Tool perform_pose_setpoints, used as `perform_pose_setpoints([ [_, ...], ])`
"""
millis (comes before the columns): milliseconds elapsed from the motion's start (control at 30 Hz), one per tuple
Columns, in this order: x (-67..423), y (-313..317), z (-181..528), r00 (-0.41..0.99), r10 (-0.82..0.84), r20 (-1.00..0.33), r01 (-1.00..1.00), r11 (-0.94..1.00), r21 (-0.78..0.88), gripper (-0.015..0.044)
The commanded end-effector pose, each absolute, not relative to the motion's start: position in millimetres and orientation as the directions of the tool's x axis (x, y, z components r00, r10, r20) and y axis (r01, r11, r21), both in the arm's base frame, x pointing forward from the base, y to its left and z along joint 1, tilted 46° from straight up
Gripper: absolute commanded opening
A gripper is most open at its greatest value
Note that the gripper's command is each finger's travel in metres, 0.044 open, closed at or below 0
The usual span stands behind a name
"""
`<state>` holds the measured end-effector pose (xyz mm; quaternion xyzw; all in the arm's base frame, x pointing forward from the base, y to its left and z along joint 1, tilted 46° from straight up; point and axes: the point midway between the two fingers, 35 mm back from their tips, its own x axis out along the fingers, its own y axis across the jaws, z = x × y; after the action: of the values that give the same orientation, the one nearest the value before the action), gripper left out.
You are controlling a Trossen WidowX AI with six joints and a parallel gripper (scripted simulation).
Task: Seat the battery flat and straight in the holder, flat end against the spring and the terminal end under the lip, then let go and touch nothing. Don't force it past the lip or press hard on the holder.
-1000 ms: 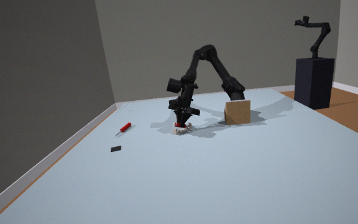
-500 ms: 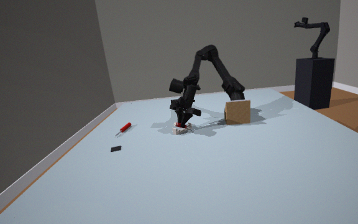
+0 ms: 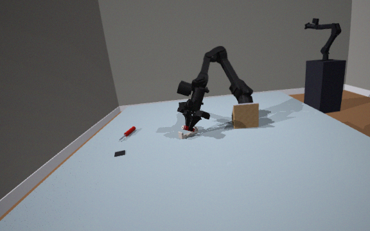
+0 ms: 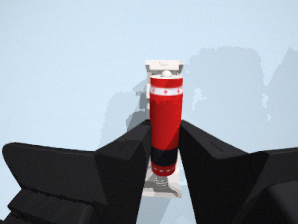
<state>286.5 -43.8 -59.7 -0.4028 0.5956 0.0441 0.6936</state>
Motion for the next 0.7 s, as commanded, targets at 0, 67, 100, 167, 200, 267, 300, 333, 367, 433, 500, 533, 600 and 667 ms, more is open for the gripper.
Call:
perform_pose_setpoints([
  [0,280.8,-46.4,-59.2,0.278,-0.421,-0.863,-0.546,0.67,-0.503,0.0059],
  [67,279.3,-46.9,-58.5,0.278,-0.422,-0.863,-0.546,0.67,-0.503,0.0059],
  [100,278.7,-47.1,-58.2,0.276,-0.423,-0.863,-0.546,0.67,-0.503,0.0059],
  [167,278.2,-47.3,-57.9,0.275,-0.423,-0.863,-0.546,0.67,-0.503,0.0059],
  [200,278.2,-47.3,-57.9,0.274,-0.424,-0.863,-0.546,0.67,-0.503,0.0059],
  [267,278.5,-47.4,-58.4,0.267,-0.427,-0.864,-0.546,0.672,-0.501,0.0059],
  [300,278.7,-47.4,-58.8,0.262,-0.429,-0.864,-0.546,0.673,-0.499,0.0059],
  [333,278.9,-47.4,-59.2,0.257,-0.431,-0.865,-0.545,0.674,-0.498,0.0059],
  [367,279.2,-47.4,-59.6,0.252,-0.433,-0.865,-0.545,0.676,-0.497,0.0059],
  [433,279.6,-47.5,-60.3,0.241,-0.438,-0.866,-0.544,0.678,-0.494,0.0059],
  [500,280.0,-47.5,-61.0,0.231,-0.442,-0.867,-0.543,0.68,-0.492,0.0059],
  [533,280.2,-47.6,-61.4,0.225,-0.445,-0.867,-0.543,0.682,-0.491,0.0059],
  [600,280.6,-47.6,-62.1,0.215,-0.449,-0.867,-0.542,0.684,-0.488,0.0059],
  [667,281.0,-47.7,-62.8,0.204,-0.454,-0.867,-0.541,0.686,-0.486,0.0059],
])
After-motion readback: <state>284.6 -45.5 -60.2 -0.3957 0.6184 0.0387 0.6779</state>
